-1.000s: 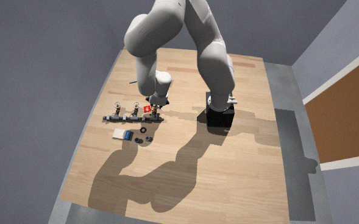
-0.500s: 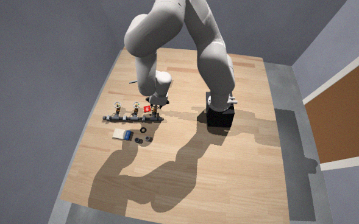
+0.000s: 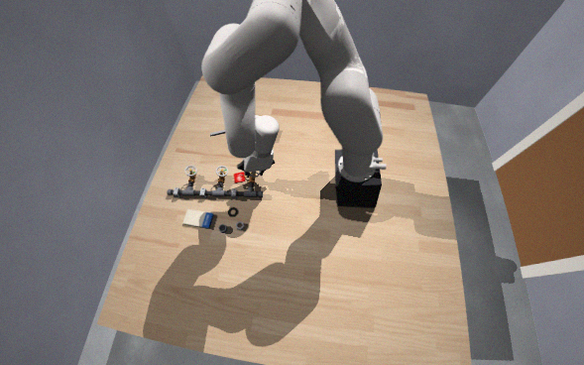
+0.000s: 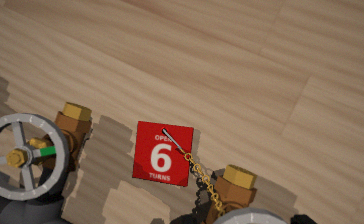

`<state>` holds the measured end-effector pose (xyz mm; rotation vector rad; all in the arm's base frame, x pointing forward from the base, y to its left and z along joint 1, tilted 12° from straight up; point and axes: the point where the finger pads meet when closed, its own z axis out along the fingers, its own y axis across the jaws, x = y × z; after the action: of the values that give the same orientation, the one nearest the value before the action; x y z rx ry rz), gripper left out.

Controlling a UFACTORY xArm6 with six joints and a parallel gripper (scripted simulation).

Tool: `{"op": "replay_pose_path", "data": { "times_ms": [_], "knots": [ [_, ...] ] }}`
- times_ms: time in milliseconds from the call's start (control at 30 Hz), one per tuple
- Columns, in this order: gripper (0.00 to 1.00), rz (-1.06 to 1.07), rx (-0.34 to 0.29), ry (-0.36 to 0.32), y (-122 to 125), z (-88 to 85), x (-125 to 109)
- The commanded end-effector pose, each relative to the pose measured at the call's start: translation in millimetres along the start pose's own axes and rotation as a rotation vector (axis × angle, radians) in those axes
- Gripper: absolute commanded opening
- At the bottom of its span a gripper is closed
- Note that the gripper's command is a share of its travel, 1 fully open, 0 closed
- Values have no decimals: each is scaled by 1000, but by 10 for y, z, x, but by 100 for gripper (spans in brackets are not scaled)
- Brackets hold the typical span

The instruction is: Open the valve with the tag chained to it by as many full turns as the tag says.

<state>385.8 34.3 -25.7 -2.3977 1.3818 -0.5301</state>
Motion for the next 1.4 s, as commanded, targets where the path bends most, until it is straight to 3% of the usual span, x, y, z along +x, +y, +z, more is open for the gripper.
{"op": "replay_pose_path", "data": {
  "times_ms": [0,1367],
  "knots": [
    [0,-201,-1,20,-9,-2,4],
    [0,-2199,-5,-47,-9,-2,4]
  ]
}}
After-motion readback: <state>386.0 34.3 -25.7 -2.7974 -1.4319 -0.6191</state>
